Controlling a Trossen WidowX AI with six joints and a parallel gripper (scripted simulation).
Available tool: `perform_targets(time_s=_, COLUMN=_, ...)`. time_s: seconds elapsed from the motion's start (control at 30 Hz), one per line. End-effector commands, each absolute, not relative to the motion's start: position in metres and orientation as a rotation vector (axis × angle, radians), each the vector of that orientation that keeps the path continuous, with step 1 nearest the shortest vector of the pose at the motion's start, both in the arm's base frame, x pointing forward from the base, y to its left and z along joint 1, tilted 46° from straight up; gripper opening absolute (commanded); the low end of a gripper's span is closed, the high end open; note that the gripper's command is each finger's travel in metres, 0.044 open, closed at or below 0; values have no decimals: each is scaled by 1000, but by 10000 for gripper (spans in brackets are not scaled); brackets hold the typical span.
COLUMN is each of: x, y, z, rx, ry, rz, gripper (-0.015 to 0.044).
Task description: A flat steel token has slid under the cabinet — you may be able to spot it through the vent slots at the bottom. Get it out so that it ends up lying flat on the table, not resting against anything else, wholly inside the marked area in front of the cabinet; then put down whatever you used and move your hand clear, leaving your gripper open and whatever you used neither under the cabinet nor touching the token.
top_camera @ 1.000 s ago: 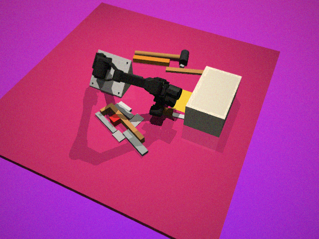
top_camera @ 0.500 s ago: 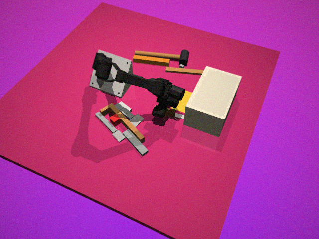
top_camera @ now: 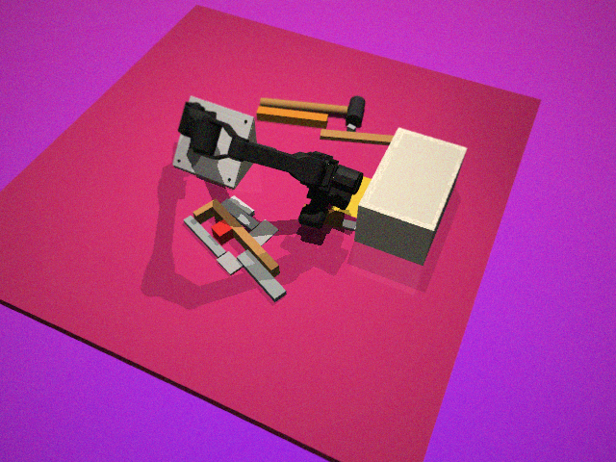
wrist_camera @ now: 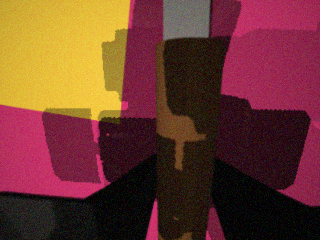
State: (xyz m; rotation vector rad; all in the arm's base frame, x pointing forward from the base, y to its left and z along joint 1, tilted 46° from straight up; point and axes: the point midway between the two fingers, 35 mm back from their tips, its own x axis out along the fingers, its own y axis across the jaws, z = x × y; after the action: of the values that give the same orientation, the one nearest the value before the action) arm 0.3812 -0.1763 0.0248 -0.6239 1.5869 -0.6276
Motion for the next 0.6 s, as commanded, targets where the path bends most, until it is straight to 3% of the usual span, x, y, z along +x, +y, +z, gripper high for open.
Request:
perform_targets(time_s=0.0, x=387, y=-176, z=24, rx=-624, ry=1582, rz=-632, gripper=0)
perform_targets(time_s=0.57, x=392, y=-177, z=22, rx=-624, ry=1582, rz=-632, gripper=0)
